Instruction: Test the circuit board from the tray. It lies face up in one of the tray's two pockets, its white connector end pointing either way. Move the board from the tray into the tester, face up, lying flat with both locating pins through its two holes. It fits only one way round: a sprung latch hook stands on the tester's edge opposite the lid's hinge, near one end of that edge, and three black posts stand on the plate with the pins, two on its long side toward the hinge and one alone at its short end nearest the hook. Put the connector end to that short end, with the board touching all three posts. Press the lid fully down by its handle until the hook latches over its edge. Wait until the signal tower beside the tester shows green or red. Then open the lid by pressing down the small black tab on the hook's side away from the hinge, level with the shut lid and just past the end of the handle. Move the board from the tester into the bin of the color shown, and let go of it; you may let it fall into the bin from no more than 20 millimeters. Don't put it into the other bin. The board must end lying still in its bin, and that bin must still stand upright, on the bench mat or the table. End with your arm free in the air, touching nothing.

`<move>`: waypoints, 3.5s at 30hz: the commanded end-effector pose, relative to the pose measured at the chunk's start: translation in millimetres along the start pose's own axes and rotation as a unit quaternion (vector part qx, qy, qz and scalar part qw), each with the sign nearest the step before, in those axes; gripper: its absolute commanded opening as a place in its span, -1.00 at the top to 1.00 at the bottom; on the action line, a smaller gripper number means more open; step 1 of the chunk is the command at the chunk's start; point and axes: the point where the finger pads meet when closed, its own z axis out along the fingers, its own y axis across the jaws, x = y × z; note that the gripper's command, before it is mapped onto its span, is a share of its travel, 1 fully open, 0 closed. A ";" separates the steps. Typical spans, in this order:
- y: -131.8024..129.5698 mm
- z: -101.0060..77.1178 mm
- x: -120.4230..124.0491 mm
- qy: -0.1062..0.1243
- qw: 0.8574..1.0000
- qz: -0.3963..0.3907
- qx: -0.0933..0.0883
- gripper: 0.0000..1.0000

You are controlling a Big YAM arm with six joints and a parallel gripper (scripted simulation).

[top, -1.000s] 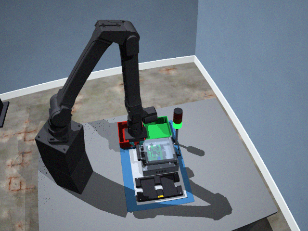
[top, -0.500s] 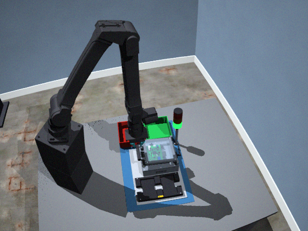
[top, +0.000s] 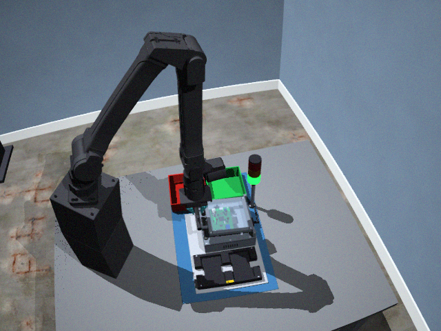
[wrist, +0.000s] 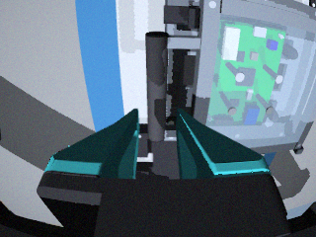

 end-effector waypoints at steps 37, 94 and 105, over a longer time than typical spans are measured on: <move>-2.0 18.6 3.2 -0.001 1.000 0.002 0.002 0.49; -2.1 20.3 3.0 -0.001 1.000 0.001 -0.001 0.49; -2.1 20.3 3.0 -0.001 1.000 0.001 -0.001 0.49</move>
